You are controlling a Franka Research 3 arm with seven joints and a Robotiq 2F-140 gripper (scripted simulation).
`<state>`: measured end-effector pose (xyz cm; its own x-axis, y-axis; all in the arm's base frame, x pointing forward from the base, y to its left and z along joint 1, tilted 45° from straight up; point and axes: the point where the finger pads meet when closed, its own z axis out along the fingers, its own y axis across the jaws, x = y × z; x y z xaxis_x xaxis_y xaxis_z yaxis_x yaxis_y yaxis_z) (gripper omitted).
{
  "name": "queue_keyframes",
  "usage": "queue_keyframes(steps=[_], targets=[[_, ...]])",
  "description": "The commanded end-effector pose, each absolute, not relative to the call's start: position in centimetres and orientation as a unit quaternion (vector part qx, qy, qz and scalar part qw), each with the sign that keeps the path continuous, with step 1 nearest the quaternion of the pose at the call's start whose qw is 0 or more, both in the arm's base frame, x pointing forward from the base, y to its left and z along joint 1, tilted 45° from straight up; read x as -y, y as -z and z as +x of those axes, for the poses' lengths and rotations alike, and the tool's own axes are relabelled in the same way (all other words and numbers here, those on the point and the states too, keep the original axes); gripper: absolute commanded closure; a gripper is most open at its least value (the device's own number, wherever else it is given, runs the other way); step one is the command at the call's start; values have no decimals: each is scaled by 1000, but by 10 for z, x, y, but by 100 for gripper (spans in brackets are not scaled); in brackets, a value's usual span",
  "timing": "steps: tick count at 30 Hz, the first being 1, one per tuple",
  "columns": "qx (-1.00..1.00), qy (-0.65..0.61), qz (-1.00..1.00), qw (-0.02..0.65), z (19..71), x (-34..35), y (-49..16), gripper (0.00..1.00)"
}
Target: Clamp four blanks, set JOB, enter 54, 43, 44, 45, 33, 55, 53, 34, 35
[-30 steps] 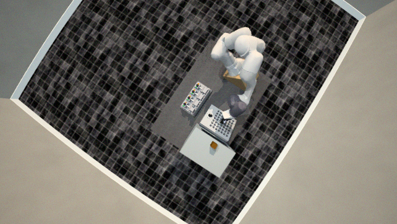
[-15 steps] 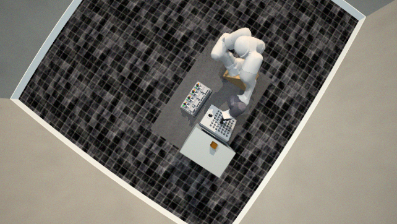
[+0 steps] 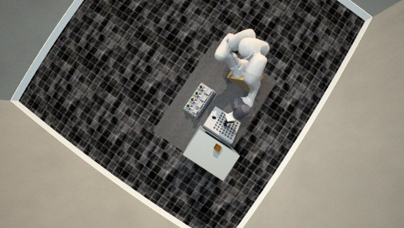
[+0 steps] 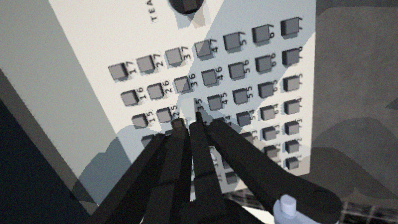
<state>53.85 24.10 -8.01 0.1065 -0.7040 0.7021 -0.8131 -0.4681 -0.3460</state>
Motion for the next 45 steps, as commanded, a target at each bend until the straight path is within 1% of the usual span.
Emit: queue_keyframes(steps=[1,45], targets=[[508,-430,744,62,540,-242,82,100],[508,-430,744,62,538,-243,80,100]])
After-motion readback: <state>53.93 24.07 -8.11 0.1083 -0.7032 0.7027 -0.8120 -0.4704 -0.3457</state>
